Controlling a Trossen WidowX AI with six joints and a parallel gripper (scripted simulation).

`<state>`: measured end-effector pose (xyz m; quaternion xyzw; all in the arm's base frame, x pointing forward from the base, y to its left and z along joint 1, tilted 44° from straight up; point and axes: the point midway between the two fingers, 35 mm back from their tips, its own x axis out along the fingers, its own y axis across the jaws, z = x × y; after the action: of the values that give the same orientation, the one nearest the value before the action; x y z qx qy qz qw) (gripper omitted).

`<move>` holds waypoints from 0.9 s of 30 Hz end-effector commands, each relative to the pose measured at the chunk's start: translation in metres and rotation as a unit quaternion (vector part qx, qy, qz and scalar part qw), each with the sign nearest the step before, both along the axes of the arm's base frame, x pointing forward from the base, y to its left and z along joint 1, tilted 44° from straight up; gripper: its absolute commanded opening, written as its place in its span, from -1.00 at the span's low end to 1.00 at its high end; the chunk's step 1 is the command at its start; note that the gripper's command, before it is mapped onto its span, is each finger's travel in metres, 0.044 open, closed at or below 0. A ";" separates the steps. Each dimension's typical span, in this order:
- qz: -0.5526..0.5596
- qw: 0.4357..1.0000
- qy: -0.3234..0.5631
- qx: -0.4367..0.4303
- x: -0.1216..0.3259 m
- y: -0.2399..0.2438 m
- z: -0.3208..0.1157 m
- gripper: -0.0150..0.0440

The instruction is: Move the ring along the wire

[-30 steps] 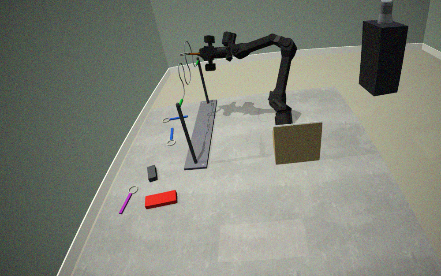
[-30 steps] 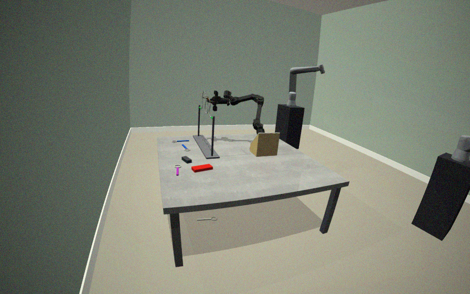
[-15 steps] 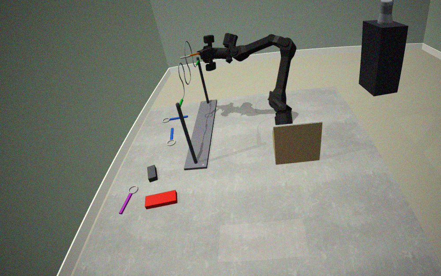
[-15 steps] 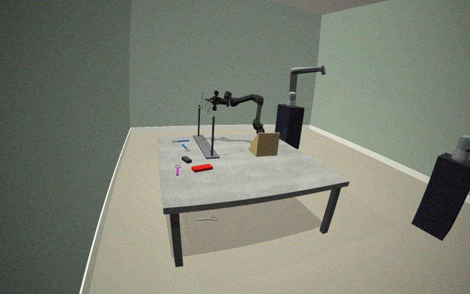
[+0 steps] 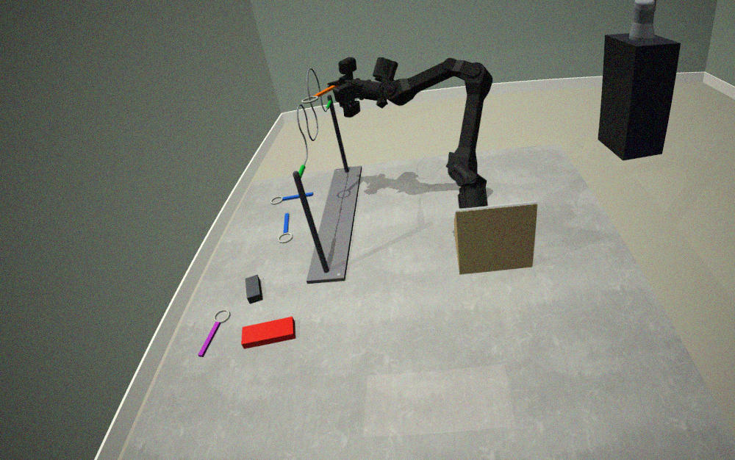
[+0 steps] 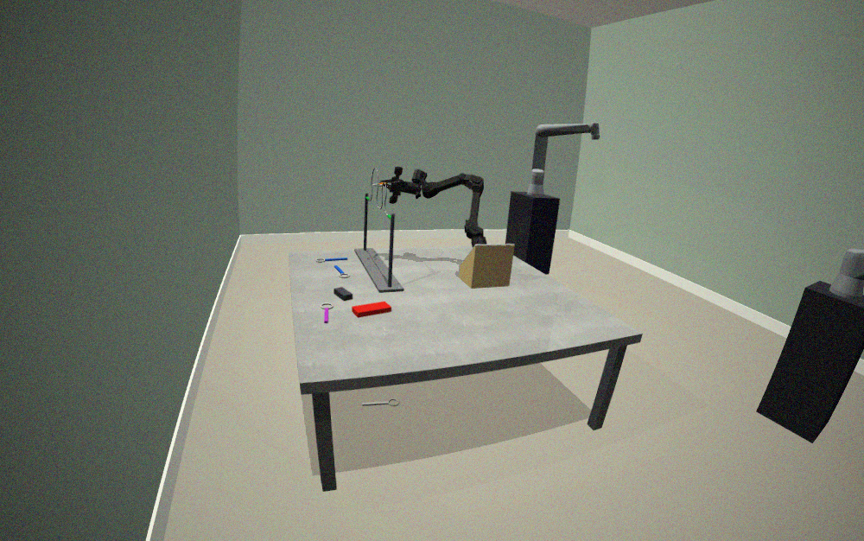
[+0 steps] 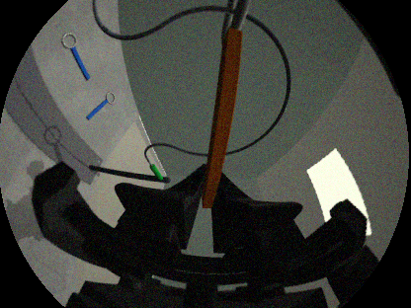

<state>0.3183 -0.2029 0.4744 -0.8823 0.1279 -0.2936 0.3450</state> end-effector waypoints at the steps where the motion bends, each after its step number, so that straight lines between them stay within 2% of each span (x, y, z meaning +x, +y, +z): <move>1: 0.001 1.000 0.006 -0.028 0.000 0.002 0.001 -1.00; 27: -0.001 0.983 0.034 -0.179 0.002 0.009 0.007 -1.00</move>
<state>0.3197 -0.1952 0.4811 -0.9351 0.0915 -0.2835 0.1918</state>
